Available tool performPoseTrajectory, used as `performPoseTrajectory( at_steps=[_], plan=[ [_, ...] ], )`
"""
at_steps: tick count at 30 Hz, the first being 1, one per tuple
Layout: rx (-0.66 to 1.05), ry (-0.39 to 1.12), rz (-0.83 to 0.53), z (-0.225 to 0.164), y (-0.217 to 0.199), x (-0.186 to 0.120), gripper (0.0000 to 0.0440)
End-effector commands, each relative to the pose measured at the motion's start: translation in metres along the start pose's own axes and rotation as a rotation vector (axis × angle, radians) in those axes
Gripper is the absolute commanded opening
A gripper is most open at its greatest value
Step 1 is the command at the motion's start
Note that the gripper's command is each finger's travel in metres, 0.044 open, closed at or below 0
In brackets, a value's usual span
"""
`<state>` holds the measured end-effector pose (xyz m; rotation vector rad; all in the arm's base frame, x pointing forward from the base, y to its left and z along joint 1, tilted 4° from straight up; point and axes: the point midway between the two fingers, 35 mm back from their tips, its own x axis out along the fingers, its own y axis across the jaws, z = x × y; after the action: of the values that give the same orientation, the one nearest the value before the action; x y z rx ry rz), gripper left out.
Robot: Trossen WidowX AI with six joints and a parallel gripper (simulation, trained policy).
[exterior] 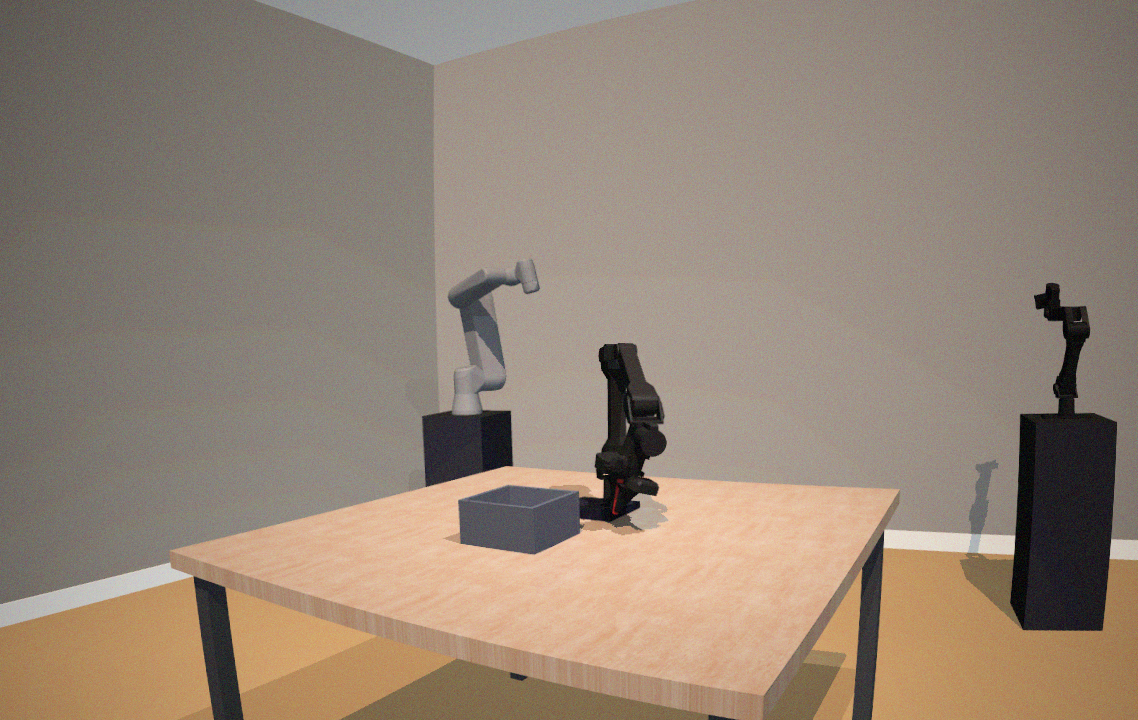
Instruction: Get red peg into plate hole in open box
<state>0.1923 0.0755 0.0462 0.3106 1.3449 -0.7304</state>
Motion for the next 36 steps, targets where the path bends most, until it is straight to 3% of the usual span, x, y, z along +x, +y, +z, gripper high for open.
performPoseTrajectory(
  at_steps=[1,8,17,36],
  plan=[
    [0.021,-0.040,0.017,0.017,-0.001,-0.019,0.0000],
    [0.096,-0.098,0.022,0.049,-0.008,-0.046,0.0000],
    [0.222,-0.151,0.013,0.091,-0.021,-0.054,0.0000],
    [0.359,-0.187,-0.009,0.172,-0.049,-0.025,0.0000]
  ],
)
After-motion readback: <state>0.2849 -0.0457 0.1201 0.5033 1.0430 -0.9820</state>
